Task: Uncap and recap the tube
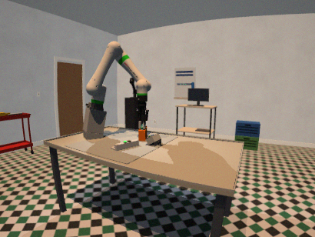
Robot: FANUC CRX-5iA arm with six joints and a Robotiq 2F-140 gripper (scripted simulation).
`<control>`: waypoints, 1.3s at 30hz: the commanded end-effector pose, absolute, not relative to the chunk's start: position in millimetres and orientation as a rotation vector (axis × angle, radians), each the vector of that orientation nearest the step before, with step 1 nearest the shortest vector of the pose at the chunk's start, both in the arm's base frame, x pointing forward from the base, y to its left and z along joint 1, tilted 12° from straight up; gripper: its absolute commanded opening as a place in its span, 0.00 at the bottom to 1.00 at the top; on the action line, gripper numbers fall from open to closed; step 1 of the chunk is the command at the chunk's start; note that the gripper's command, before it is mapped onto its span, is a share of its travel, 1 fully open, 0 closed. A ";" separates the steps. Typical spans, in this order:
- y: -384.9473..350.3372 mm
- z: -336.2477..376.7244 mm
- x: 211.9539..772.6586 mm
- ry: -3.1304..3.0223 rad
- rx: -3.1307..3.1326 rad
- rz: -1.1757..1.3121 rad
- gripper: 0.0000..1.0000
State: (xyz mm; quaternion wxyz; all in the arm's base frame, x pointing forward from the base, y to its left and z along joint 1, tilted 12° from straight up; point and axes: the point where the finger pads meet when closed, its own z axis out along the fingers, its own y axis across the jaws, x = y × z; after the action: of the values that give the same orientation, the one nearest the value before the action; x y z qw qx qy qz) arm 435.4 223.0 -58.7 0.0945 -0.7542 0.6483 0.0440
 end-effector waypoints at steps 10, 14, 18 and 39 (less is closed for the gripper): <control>222.4 -55.8 435.2 1.926 -2.237 0.126 0.35; 221.2 -49.9 434.9 1.926 -2.237 0.126 0.35; 218.8 -38.1 434.2 1.926 -2.237 0.126 0.35; 258.9 -6.8 396.2 1.195 -2.683 0.041 0.35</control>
State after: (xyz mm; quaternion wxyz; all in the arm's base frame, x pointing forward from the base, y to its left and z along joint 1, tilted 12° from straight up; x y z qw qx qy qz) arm 408.3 243.5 -9.5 0.0956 -0.8623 0.4969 0.0192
